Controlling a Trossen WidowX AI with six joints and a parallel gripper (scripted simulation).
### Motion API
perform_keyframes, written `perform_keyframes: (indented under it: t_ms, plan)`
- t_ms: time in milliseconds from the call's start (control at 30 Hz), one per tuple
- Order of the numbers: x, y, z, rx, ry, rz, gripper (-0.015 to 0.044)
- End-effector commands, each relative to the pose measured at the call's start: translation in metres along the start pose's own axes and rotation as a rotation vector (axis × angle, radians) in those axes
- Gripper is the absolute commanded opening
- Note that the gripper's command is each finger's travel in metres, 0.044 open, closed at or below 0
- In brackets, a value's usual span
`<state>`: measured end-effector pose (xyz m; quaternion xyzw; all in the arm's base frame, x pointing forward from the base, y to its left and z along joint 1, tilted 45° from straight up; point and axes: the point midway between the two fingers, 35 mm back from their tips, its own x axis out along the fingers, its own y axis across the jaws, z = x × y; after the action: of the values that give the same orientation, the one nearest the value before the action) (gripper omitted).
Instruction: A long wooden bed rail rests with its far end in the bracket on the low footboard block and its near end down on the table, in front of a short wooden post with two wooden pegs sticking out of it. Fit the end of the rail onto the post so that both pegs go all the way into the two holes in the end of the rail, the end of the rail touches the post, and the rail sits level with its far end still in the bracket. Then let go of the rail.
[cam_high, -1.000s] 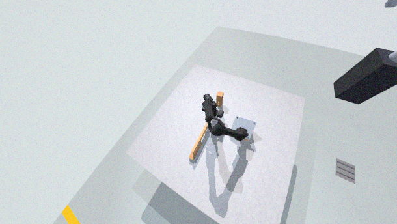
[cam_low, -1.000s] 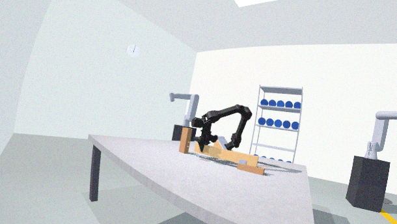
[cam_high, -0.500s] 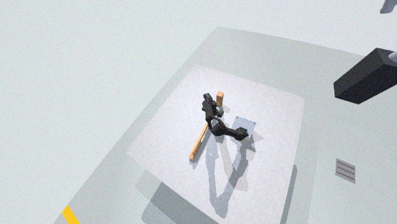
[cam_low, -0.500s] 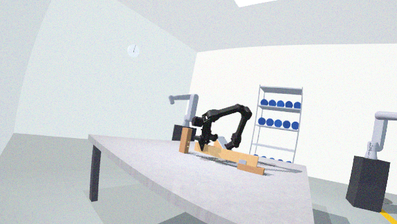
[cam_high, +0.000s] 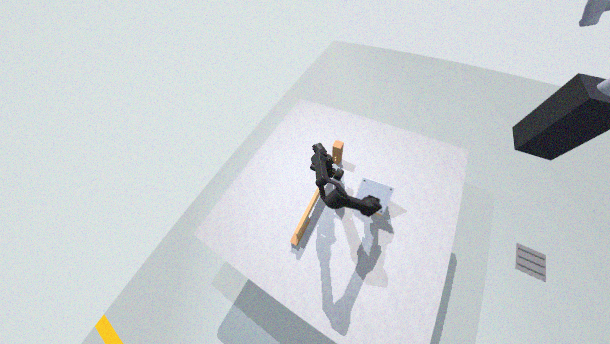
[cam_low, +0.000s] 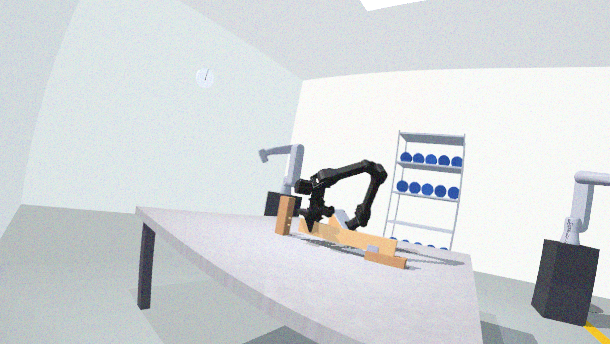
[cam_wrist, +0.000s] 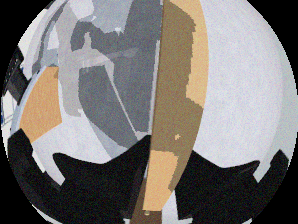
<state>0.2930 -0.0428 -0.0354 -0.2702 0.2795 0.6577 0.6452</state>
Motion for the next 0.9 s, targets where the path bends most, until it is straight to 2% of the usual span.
perform_keyframes:
  t_ms: [0,867]
  plan:
    - [-0.0007,-0.0005,-0.0003,0.002,0.005,-0.004,0.0000]
    - [-0.0027,0.0004,-0.0014,0.002,0.005,-0.004,0.0000]
